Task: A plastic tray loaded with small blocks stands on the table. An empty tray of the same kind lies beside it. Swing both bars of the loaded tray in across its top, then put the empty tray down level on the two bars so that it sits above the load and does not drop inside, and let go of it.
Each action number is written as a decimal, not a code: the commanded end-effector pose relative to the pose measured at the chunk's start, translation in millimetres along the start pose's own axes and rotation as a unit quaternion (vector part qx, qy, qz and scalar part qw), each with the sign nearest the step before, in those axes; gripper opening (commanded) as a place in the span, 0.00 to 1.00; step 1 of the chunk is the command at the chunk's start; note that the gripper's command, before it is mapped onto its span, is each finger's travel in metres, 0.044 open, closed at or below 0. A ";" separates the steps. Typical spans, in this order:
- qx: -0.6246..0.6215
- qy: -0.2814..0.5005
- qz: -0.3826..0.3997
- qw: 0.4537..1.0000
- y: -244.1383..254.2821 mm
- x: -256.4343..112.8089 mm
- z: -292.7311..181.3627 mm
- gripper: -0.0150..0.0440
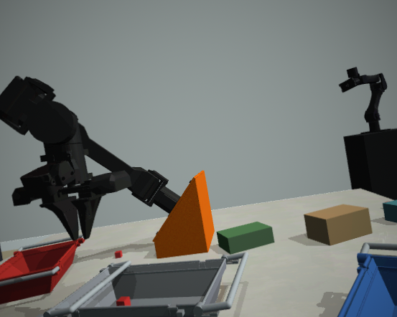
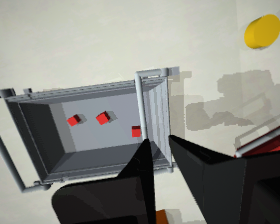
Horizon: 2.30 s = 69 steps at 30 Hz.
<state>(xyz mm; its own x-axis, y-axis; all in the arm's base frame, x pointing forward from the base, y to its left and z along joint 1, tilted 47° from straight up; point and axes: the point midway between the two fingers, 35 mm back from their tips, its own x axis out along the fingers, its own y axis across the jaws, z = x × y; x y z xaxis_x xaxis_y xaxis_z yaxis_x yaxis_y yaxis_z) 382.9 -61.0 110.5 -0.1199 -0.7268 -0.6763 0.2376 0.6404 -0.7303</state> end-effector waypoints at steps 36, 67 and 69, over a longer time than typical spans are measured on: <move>0.012 -0.011 0.009 1.000 246.5 78.1 -21.3 0.40; 0.012 -0.011 0.007 1.000 191.4 78.3 -23.7 0.40; 0.012 -0.011 0.007 1.000 185.1 82.2 -23.8 0.40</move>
<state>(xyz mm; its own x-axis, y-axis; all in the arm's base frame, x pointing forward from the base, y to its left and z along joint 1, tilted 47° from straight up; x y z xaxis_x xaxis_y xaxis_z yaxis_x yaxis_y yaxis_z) 396.9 13.4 -86.7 -0.0960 -0.7201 -0.6872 0.2643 0.6472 -0.7151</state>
